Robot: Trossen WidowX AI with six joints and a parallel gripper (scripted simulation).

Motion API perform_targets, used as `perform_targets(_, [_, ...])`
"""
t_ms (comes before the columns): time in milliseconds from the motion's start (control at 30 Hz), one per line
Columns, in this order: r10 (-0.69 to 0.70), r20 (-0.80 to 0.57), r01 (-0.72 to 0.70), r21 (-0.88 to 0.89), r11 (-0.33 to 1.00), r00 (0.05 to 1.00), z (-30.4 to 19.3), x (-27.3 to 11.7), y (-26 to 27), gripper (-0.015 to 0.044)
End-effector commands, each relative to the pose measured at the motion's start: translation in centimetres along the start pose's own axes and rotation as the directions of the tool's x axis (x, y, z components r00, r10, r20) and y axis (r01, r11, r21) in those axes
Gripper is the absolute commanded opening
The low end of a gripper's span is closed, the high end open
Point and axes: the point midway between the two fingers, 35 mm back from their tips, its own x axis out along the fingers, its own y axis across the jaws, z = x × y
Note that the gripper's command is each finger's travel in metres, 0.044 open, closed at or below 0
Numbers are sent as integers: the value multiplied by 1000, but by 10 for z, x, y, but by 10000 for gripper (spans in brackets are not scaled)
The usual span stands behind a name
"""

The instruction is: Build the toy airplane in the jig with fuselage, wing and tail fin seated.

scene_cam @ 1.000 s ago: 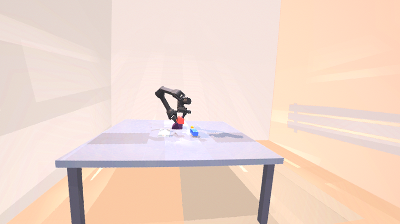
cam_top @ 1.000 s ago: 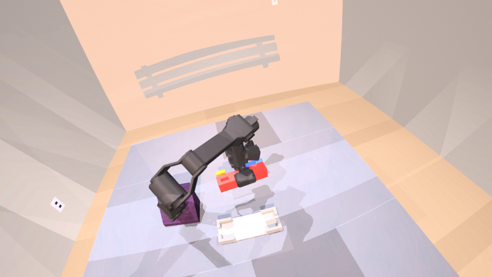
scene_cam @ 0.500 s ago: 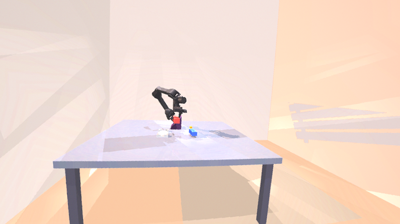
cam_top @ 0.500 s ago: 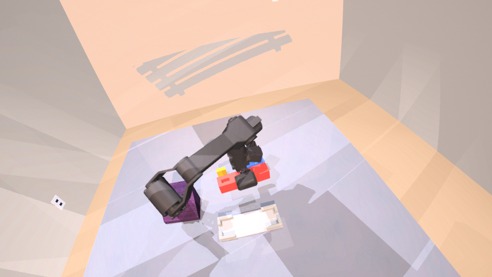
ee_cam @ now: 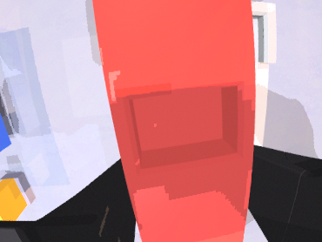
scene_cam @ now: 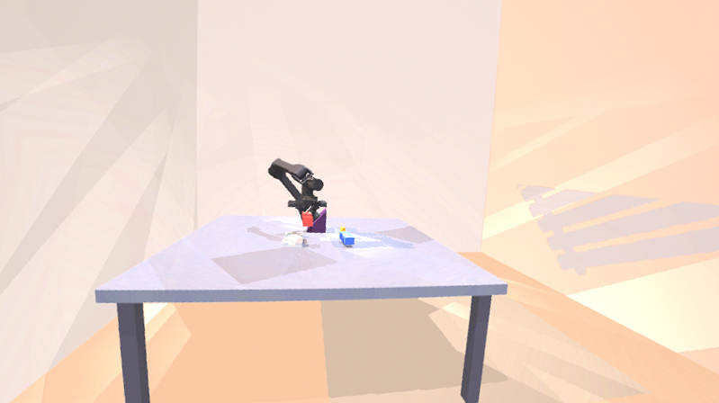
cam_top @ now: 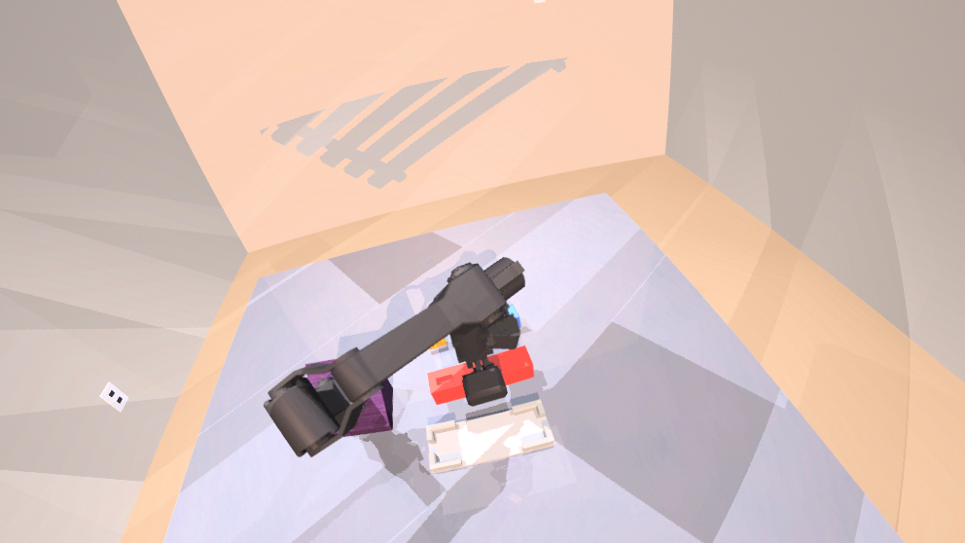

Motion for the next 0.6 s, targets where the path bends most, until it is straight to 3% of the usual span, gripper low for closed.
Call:
perform_targets(0, [-7, 1, 7, 6, 1000, 1000, -4, 7, -11, 0])
perform_targets(567, [-25, -4, 25, 62, 998, 1000, -26, 31, -55, 0])
